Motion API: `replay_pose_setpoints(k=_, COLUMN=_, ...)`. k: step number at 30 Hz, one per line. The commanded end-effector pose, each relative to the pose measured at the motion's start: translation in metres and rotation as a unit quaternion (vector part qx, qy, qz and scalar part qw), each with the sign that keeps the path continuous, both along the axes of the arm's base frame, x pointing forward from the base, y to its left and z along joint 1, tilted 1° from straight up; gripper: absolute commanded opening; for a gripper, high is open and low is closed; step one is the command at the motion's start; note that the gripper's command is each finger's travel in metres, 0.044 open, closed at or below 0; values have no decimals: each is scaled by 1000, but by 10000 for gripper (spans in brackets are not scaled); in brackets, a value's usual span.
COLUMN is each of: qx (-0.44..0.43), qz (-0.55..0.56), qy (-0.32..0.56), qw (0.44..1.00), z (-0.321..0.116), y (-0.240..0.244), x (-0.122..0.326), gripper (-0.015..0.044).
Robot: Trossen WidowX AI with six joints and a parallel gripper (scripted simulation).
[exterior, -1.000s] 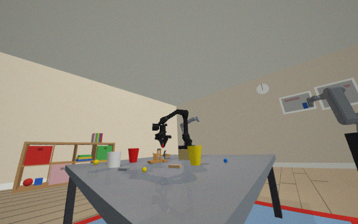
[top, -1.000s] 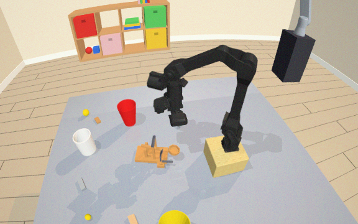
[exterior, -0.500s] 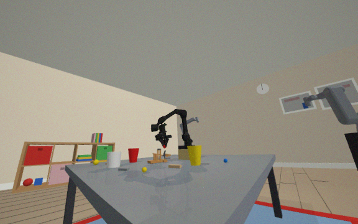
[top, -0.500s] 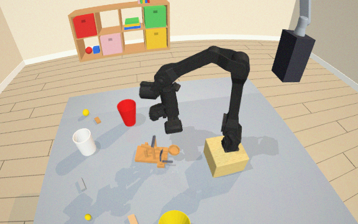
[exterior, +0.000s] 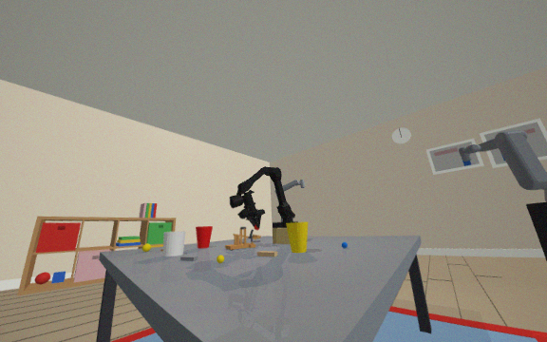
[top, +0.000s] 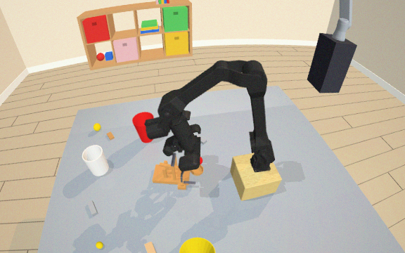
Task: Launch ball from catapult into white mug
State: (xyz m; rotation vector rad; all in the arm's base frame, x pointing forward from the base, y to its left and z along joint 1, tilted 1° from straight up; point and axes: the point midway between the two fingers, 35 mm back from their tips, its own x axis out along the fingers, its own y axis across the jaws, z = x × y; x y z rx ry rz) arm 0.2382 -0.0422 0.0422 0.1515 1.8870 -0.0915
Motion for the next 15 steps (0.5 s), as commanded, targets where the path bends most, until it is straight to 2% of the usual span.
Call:
replay_pose_setpoints(k=1, qx=-2, qz=-9, qy=7, qw=1000, z=-2, y=3, x=1, gripper=0)
replay_pose_setpoints(k=15, qx=-2, qz=-9, qy=7, qw=1000, z=-22, y=2, x=2, gripper=0)
